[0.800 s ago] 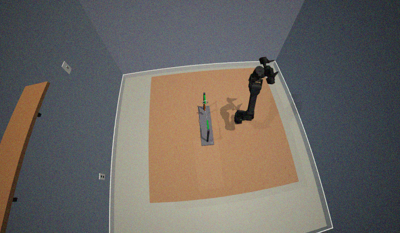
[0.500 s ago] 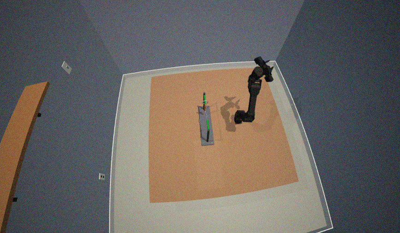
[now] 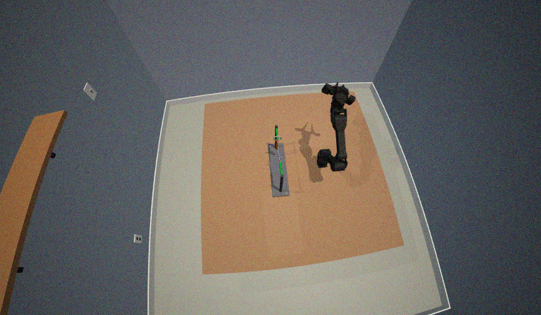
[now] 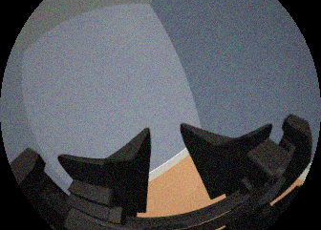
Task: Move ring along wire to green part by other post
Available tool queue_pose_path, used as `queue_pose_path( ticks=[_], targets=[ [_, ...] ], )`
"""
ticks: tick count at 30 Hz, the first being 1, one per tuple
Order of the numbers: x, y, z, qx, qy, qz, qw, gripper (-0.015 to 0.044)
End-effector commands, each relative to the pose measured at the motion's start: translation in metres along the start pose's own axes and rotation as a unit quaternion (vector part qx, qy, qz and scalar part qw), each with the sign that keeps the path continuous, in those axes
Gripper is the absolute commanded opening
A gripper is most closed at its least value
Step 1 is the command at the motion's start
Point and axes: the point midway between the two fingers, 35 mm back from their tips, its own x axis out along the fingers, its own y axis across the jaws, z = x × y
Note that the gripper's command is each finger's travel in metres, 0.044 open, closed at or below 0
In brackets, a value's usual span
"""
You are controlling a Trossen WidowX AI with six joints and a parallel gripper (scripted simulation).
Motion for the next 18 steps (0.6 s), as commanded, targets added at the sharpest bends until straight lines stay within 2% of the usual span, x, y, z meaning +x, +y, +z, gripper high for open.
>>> queue_pose_path(
  ticks=[1,9,18],
  targets=[
    [-0.001,0.022,-0.039,-0.032,0.038,0.080,0.996,0.0160],
    [-0.016,0.063,-0.117,-0.083,0.101,0.234,0.963,0.0160],
    [-0.059,0.096,-0.205,-0.126,0.153,0.405,0.893,0.0160]
  ],
)
